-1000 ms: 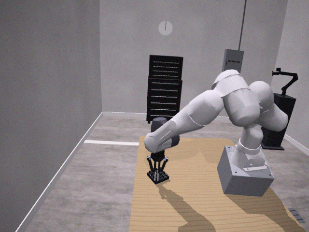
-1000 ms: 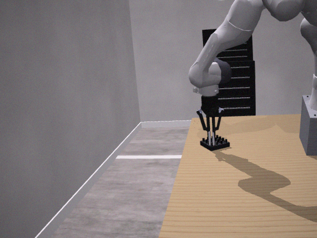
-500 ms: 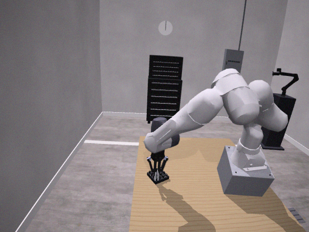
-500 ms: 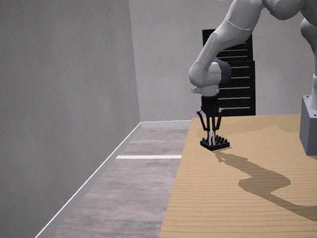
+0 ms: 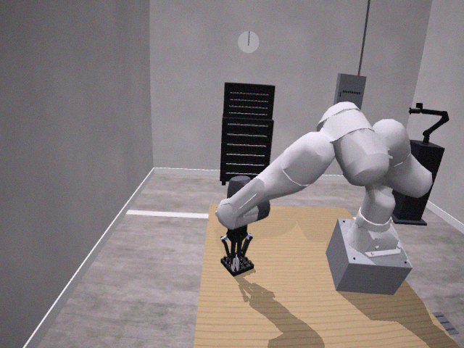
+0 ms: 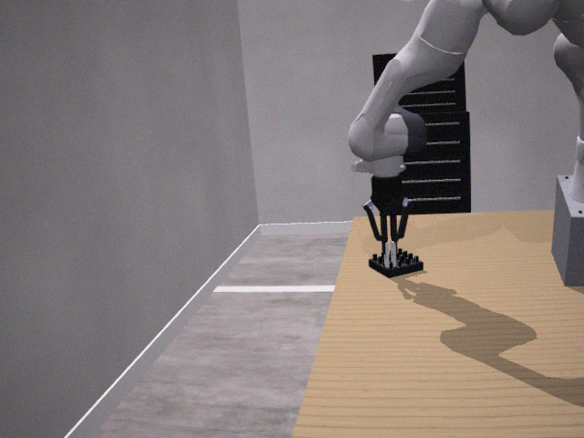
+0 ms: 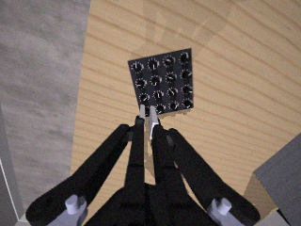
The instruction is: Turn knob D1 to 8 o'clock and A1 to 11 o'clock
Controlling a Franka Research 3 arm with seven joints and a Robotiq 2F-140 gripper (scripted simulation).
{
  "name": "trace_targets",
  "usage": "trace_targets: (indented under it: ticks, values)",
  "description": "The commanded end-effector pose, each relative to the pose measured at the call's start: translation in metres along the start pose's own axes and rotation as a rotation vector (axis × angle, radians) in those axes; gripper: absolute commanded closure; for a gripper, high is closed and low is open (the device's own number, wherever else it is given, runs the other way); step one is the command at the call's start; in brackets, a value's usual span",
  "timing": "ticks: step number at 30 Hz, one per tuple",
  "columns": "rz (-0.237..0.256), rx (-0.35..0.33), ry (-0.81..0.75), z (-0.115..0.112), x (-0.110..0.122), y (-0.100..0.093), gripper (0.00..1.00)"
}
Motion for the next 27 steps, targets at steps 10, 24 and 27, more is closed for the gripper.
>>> trace_targets:
  ticks: [10, 24, 27]
  values:
    - [0.005, 0.003, -0.033, 0.0011, 0.0000, 0.0000, 0.88]
    - [0.005, 0.003, -0.033, 0.0011, 0.0000, 0.0000, 0.88]
    - [0.005, 0.003, -0.033, 0.0011, 0.0000, 0.0000, 0.88]
Point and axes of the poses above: the point where the finger pads meet when closed, its own y axis out along the fingers, its own x axis across the jaws, z = x × y, the point moved 1 cm from there along -y, back along the fingers, and after that the axes turned 7 degrees about -y, right-handed, at the moved point
